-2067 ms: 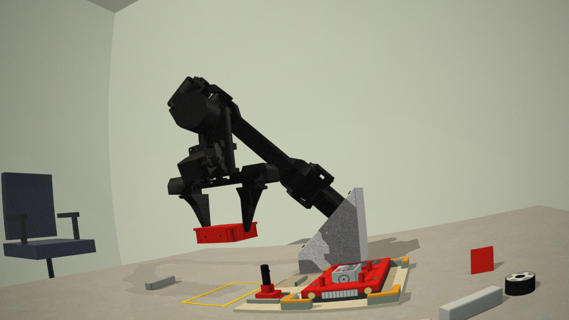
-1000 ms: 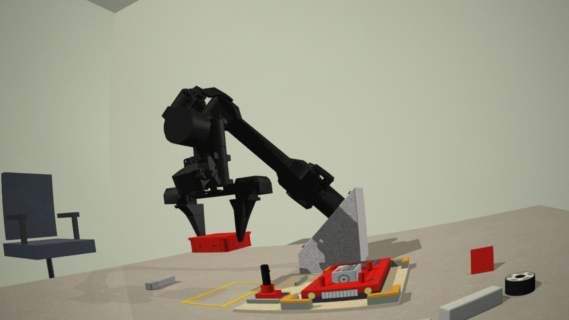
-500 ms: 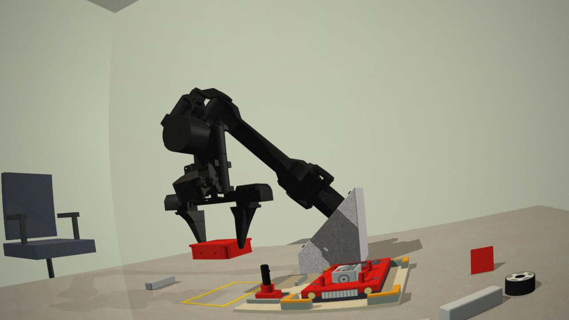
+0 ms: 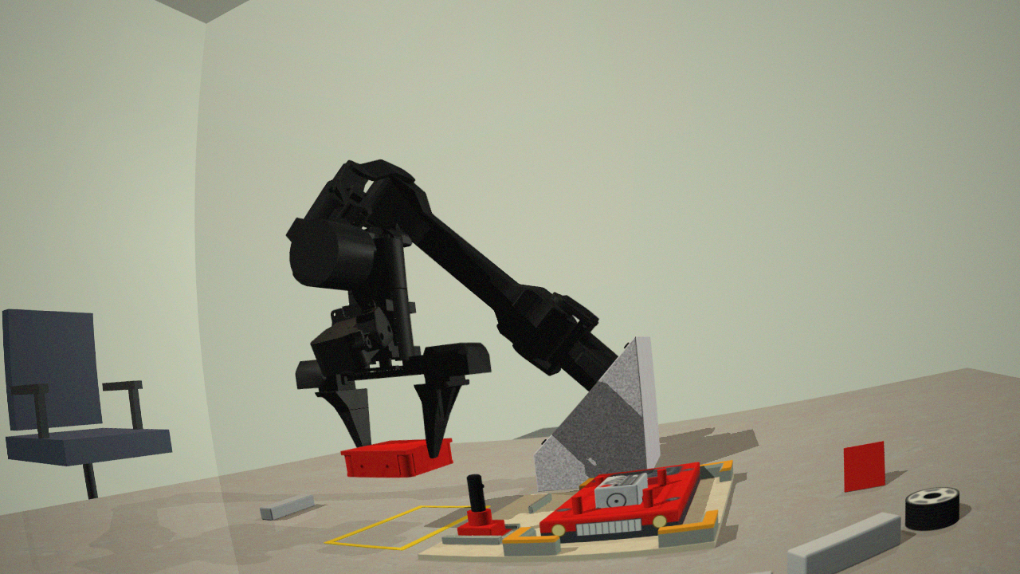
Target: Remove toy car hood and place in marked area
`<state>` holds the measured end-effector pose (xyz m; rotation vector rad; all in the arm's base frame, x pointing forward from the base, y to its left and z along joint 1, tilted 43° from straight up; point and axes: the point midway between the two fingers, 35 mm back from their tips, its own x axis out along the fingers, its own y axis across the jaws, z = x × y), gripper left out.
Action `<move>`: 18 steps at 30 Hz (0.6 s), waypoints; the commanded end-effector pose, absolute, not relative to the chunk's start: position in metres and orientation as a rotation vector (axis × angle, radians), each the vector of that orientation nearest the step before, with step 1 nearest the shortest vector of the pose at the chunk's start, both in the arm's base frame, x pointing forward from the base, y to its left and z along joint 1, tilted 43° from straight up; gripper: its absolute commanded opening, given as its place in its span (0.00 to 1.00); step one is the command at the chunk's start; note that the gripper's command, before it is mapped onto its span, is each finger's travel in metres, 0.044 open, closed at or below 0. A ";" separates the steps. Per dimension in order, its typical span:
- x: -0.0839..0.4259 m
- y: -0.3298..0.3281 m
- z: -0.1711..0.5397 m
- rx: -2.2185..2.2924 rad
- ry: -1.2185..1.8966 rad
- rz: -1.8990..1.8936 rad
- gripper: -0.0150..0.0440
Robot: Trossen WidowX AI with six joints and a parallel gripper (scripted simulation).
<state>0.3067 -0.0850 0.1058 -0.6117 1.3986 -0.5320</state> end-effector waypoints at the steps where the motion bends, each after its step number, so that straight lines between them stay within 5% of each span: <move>1: 0.306 -0.087 0.102 -0.613 1.405 -0.529 0.25; 18: 0.307 -0.096 0.093 -0.614 1.404 -0.530 0.25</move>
